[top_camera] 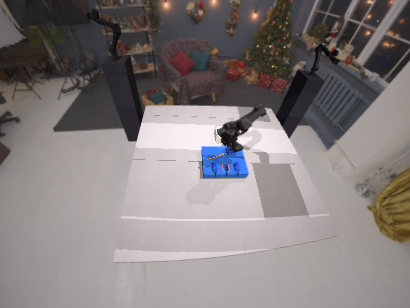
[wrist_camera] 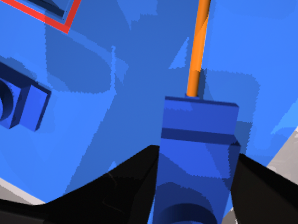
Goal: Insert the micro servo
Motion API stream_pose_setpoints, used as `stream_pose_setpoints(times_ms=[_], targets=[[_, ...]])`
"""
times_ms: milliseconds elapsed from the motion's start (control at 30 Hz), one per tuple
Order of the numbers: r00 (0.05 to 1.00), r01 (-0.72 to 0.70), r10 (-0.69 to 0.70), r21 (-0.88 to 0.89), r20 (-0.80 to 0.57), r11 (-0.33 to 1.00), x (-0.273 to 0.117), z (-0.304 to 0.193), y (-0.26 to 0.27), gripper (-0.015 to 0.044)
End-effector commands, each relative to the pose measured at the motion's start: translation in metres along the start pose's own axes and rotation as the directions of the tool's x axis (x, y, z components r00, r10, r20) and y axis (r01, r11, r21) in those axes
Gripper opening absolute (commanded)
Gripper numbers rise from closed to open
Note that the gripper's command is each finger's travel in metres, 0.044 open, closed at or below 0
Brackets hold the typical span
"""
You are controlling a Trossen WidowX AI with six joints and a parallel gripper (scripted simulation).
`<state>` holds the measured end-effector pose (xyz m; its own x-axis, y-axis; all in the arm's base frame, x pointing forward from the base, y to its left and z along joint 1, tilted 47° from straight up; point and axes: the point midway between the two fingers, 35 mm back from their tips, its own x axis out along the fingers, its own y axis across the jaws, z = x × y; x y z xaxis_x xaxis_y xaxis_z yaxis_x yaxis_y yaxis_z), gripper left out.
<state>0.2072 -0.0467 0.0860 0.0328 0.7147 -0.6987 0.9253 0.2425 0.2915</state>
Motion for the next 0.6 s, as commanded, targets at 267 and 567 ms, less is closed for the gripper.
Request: stream_pose_setpoints(times_ms=[267, 567], targets=[[1.0, -0.003, 0.003, 0.005, -0.004, 1.0, -0.026, -0.004, -0.001, 0.0], [1.0, -0.003, 0.003, 0.005, -0.004, 1.0, -0.029, -0.008, -0.001, 0.0]])
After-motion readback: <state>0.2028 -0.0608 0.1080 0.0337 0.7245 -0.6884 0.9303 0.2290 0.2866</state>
